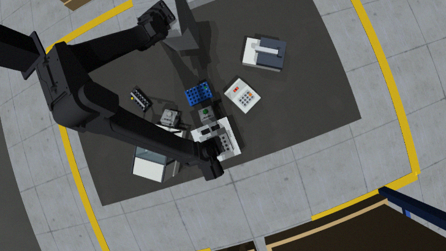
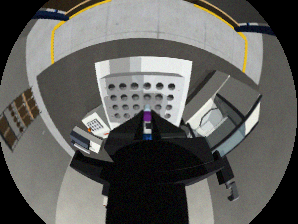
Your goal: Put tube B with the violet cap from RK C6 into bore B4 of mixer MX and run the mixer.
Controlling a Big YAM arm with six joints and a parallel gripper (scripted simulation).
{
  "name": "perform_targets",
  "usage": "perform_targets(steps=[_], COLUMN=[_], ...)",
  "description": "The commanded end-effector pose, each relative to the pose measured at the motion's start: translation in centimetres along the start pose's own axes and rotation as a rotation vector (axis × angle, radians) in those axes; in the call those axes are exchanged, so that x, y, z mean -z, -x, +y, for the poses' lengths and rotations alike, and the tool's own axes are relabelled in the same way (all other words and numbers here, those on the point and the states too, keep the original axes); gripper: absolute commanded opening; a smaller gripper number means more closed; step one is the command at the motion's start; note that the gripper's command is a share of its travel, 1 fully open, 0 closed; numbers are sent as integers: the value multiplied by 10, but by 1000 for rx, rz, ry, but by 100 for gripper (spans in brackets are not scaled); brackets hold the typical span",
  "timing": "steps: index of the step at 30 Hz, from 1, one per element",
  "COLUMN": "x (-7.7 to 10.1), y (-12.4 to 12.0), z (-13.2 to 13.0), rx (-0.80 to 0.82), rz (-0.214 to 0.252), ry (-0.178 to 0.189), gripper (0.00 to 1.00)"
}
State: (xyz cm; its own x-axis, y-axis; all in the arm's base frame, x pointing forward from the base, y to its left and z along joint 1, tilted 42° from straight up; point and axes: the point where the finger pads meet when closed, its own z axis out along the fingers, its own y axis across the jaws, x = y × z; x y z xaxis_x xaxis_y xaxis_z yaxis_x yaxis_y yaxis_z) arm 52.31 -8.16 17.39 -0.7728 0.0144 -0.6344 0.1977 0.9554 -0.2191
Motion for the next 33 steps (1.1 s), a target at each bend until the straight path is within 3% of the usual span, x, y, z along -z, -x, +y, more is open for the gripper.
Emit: perform_targets(steps=[1, 33], x=[-6, -13], y=[7, 8], z=[-8, -7], rx=[1, 1], rz=[0, 6], ry=[-12, -12], gripper=[9, 9])
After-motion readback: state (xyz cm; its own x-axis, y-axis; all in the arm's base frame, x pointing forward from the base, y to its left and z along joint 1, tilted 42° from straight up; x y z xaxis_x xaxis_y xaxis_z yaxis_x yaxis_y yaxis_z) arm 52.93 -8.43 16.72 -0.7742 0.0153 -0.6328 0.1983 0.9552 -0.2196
